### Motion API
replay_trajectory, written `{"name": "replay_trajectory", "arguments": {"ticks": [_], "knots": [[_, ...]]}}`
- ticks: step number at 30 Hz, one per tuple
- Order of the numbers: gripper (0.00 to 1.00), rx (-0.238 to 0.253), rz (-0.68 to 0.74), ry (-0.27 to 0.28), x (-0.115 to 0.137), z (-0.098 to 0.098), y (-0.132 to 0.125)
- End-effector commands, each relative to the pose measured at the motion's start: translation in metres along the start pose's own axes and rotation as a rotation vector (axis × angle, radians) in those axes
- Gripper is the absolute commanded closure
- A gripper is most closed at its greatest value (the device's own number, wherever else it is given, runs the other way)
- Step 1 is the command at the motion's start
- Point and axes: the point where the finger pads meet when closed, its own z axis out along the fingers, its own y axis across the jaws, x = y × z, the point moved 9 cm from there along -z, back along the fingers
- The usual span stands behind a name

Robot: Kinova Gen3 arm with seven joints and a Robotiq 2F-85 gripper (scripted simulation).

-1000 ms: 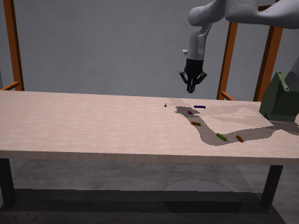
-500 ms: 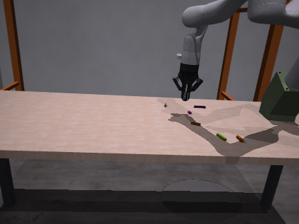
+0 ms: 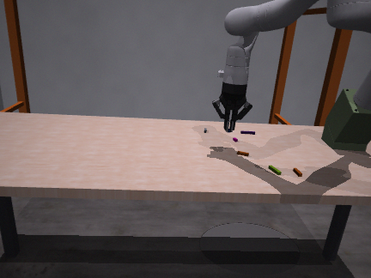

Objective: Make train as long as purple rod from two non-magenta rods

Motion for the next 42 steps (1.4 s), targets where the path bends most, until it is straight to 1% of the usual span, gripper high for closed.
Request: {"name": "replay_trajectory", "arguments": {"ticks": [1, 22, 30, 35, 42], "knots": [[0.95, -0.002, 0.0, 0.002, -0.009, -0.002, -0.002], [0.95, -0.002, 0.002, 0.001, -0.011, -0.002, -0.002], [0.95, -0.002, 0.002, 0.001, -0.011, 0.005, -0.002], [0.95, -0.002, 0.002, 0.0, -0.012, 0.02, -0.002], [0.95, -0.002, 0.002, 0.0, -0.012, 0.05, -0.003]]}}
